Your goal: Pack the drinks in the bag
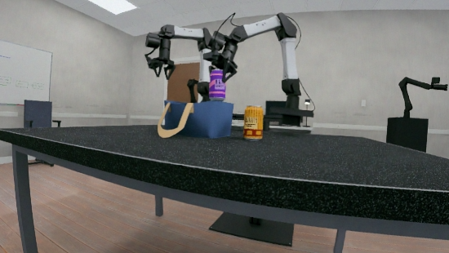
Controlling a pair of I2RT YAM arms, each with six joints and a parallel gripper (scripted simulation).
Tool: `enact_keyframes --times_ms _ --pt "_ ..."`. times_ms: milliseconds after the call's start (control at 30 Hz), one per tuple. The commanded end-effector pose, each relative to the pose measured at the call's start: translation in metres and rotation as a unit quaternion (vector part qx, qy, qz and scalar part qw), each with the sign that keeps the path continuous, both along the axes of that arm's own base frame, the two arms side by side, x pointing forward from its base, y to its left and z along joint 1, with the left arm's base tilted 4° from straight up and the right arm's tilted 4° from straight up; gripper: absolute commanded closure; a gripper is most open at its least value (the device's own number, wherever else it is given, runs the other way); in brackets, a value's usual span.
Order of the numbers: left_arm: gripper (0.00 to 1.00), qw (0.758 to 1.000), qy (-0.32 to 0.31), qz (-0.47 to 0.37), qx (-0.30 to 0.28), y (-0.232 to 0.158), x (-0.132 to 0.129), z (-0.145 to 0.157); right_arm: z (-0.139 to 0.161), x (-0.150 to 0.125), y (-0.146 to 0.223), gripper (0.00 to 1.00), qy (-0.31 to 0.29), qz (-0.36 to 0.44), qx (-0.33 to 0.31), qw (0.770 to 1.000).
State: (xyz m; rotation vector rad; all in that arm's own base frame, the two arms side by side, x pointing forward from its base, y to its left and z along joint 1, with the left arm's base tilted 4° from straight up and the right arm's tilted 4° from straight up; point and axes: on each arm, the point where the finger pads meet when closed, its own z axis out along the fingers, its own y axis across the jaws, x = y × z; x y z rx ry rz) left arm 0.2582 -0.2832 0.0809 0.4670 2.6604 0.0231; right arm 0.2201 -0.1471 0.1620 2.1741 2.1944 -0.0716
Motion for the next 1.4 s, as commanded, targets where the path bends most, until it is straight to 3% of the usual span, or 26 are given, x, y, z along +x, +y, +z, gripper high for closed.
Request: enact_keyframes --times_ms 0,33,133,233,267,333,400,500,600,767,900,967,1067,1167,1367 --pt "0.30 0.999 -0.035 -0.001 -0.030 -0.015 0.014 0.010 0.003 0.004 -0.001 0.14 -0.008 0.000 -0.012 1.000" --pt "0.30 1.000 -0.025 0.000 -0.015 -0.010 0.012 -0.004 0.003 0.004 -0.001 0.14 -0.008 0.000 -0.012 1.000" --pt "0.30 0.999 -0.034 0.001 -0.029 -0.011 0.014 0.004 0.003 0.004 -0.001 0.14 -0.008 0.000 -0.012 1.000" --pt "0.30 1.000 -0.025 0.000 -0.017 -0.009 0.012 -0.011 0.003 0.004 -0.001 0.14 -0.008 0.000 -0.012 1.000" --pt "0.30 0.999 -0.035 0.001 -0.030 -0.012 0.014 0.004 0.003 0.004 -0.001 0.14 -0.008 0.000 -0.012 1.000" --pt "0.30 0.999 -0.035 0.001 -0.030 -0.012 0.014 0.004 0.003 0.004 -0.001 0.14 -0.008 0.000 -0.012 1.000" --pt "0.30 1.000 -0.021 0.002 -0.011 -0.007 0.012 -0.020 0.003 0.004 -0.001 0.14 -0.008 0.000 -0.012 1.000" --pt "0.30 0.999 -0.034 -0.003 -0.031 -0.014 0.012 -0.005 0.003 0.004 -0.001 0.14 -0.008 0.000 -0.012 1.000" --pt "0.30 1.000 -0.023 -0.001 -0.017 -0.009 0.011 -0.024 0.003 0.004 -0.001 0.14 -0.008 0.000 -0.012 1.000" --pt "0.30 1.000 -0.025 0.000 -0.020 -0.011 0.013 -0.029 0.003 0.004 -0.001 0.14 -0.008 0.000 -0.012 1.000" --pt "0.30 0.999 -0.033 0.000 -0.032 -0.012 0.015 -0.015 0.003 0.004 -0.001 0.14 -0.008 0.000 -0.012 1.000" --pt "0.30 1.000 -0.016 0.001 -0.013 -0.006 0.011 -0.041 0.003 0.004 -0.001 0.14 -0.008 0.000 -0.012 1.000" --pt "0.30 0.999 -0.030 -0.004 -0.033 -0.013 0.012 -0.026 0.003 0.004 -0.001 0.14 -0.008 0.000 -0.012 1.000" --pt "0.30 1.000 -0.020 -0.004 -0.020 -0.008 0.009 -0.043 0.003 0.004 -0.001 0.14 -0.008 0.000 -0.012 1.000" --pt "0.30 0.999 -0.026 -0.002 -0.028 -0.012 0.014 -0.045 0.003 0.004 -0.001 0.14 -0.008 0.000 -0.012 1.000"
